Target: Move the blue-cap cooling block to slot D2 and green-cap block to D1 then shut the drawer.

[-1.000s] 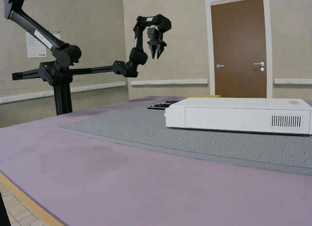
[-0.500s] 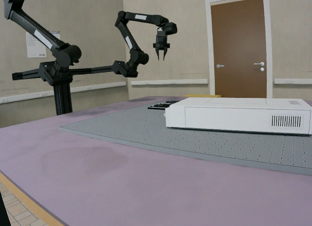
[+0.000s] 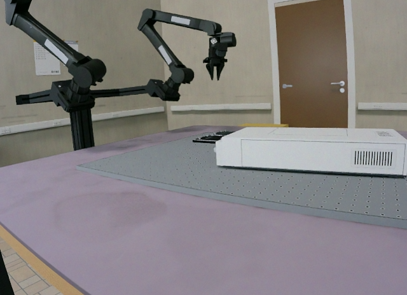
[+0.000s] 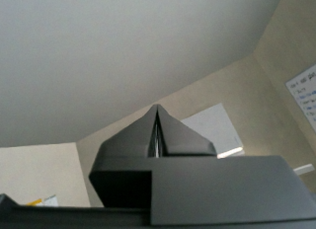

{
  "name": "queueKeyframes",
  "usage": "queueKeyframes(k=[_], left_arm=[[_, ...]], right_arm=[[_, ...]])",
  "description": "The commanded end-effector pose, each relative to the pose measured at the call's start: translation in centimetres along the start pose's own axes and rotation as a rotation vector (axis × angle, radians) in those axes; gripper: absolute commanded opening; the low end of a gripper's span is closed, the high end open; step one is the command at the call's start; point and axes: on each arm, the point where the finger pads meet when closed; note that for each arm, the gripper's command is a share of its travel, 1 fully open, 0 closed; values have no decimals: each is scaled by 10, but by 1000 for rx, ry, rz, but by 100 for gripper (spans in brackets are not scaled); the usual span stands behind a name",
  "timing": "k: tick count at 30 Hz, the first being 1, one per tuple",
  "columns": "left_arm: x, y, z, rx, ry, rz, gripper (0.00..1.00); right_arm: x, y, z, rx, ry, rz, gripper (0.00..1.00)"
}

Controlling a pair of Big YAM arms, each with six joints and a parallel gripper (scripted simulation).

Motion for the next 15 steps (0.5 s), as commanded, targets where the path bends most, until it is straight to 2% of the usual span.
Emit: queueKeyframes(k=[1,15], left_arm=[[-6,2,-4,-43,-17,-163,28],[-21,14,-21,-107,-4,-482,28]], right_arm=[[-12,0,1,-2,-18,-1,0],[-12,0,1,-2,-18,-1,0]])
Point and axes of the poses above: on each arm, the point where the finger pads meet when closed, its own z axis out along the fingers, its own y axis across the jaws, x = y × z, and after that the axes turned 2 degrees about z, right-handed
